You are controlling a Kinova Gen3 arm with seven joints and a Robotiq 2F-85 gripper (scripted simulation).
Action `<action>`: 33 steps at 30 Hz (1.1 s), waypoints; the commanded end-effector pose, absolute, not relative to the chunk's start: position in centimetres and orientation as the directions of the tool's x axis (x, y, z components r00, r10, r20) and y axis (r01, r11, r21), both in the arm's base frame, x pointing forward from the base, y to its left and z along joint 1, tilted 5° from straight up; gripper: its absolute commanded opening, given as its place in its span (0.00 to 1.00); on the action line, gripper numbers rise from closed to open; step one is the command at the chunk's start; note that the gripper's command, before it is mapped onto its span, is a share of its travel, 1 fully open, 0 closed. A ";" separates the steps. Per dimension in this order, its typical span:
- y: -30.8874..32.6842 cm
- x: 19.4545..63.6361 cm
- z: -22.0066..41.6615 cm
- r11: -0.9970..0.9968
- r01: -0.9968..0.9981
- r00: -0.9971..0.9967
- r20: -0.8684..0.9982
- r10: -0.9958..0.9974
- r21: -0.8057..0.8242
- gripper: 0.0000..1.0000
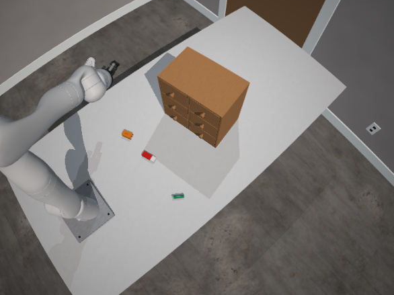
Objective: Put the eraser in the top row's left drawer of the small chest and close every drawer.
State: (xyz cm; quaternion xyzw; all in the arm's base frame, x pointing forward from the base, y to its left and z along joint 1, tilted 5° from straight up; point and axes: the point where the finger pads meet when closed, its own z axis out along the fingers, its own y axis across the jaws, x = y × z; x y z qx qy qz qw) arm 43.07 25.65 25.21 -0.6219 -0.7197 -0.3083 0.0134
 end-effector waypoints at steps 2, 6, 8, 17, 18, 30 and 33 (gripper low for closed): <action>25.7 43.1 25.3 0.036 0.903 -0.227 0.403 0.887 0.429 1.00; 25.7 43.1 25.3 0.036 0.903 -0.227 0.403 0.887 0.429 1.00; 25.7 43.1 25.3 0.036 0.903 -0.227 0.403 0.887 0.429 1.00; 25.7 43.1 25.3 0.036 0.903 -0.227 0.403 0.887 0.429 1.00; 25.7 43.1 25.3 0.036 0.903 -0.227 0.403 0.887 0.428 1.00; 25.2 42.0 26.4 0.067 0.920 -0.233 0.401 0.886 0.386 1.00; 24.8 41.5 26.8 0.079 0.927 -0.233 0.396 0.888 0.367 1.00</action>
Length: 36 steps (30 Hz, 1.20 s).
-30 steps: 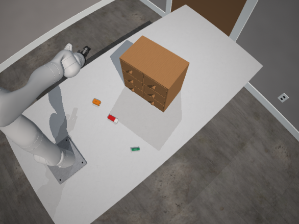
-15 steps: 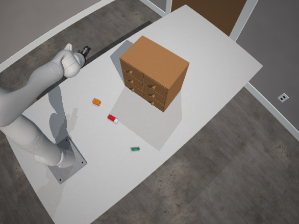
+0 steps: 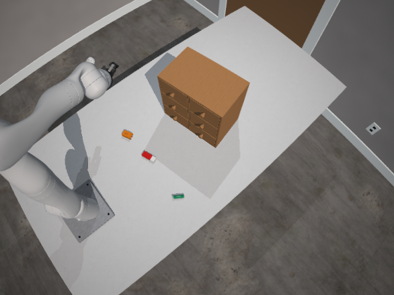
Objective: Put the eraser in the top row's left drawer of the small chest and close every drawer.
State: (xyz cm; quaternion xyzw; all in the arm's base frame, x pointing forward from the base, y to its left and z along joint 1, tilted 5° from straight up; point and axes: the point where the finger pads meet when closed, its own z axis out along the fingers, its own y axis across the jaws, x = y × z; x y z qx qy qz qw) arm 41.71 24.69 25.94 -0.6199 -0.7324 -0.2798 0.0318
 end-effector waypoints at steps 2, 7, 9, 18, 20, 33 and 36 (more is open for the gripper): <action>24.5 41.3 27.0 0.085 0.931 -0.232 0.393 0.890 0.356 1.00; 22.2 39.7 28.1 0.113 0.952 -0.215 0.356 0.910 0.284 1.00; 20.8 39.0 28.6 0.119 0.961 -0.200 0.331 0.922 0.250 1.00; 14.0 36.6 30.8 0.083 0.989 -0.107 0.197 0.975 0.125 1.00; 11.9 35.9 31.6 0.058 0.994 -0.072 0.150 0.986 0.095 1.00; 2.3 32.8 35.8 -0.120 0.993 0.120 -0.072 0.990 0.010 1.00; 2.1 32.7 35.9 -0.126 0.992 0.126 -0.078 0.989 0.008 1.00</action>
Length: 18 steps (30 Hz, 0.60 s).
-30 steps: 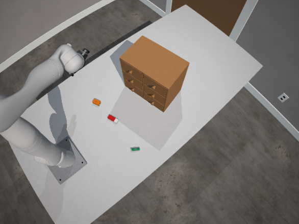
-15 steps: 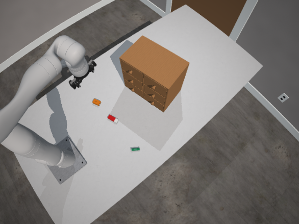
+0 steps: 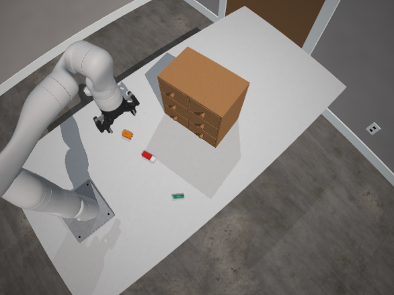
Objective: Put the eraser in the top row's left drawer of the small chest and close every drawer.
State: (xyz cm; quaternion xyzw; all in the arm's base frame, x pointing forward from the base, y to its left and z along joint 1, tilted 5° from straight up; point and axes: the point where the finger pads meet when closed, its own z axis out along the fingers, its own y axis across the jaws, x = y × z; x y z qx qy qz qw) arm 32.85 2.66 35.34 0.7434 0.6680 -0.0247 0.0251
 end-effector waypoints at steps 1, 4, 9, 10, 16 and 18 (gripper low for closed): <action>1.9 32.7 36.0 -0.130 0.991 0.130 -0.083 0.988 0.008 1.00; 1.6 32.5 36.1 -0.131 0.991 0.131 -0.089 0.987 0.005 1.00; 1.8 32.5 36.0 -0.130 0.991 0.130 -0.085 0.988 0.003 1.00; 1.8 32.5 36.0 -0.130 0.991 0.130 -0.085 0.988 0.003 1.00; 1.8 32.5 36.0 -0.130 0.991 0.130 -0.085 0.988 0.003 1.00; 1.8 32.5 36.0 -0.130 0.991 0.130 -0.085 0.988 0.003 1.00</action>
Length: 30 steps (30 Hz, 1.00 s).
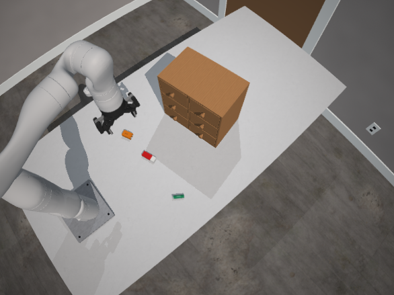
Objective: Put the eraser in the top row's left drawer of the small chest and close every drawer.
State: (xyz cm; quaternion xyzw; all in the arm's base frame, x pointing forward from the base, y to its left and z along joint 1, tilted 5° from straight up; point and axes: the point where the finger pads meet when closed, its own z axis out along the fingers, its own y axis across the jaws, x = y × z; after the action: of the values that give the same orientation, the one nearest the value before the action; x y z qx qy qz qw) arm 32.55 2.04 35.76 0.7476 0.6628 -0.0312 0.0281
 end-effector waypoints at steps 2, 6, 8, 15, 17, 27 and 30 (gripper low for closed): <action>1.8 32.5 36.0 -0.130 0.991 0.130 -0.085 0.988 0.003 1.00; 1.8 32.5 36.0 -0.130 0.991 0.130 -0.085 0.988 0.003 1.00; 1.8 32.5 36.0 -0.130 0.991 0.130 -0.085 0.988 0.003 1.00; 1.8 32.6 36.0 -0.118 0.993 0.117 -0.085 0.989 0.002 1.00; 1.8 32.6 36.0 -0.112 0.994 0.112 -0.084 0.990 0.002 1.00; 2.0 32.8 35.9 -0.033 0.999 0.032 -0.083 0.996 -0.006 1.00; 2.1 32.9 35.9 0.012 1.000 -0.012 -0.081 0.997 -0.009 1.00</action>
State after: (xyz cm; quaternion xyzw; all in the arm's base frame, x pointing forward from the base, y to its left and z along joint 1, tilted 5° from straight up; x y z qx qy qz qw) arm 32.78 1.99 35.84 0.7127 0.7002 -0.0320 0.0277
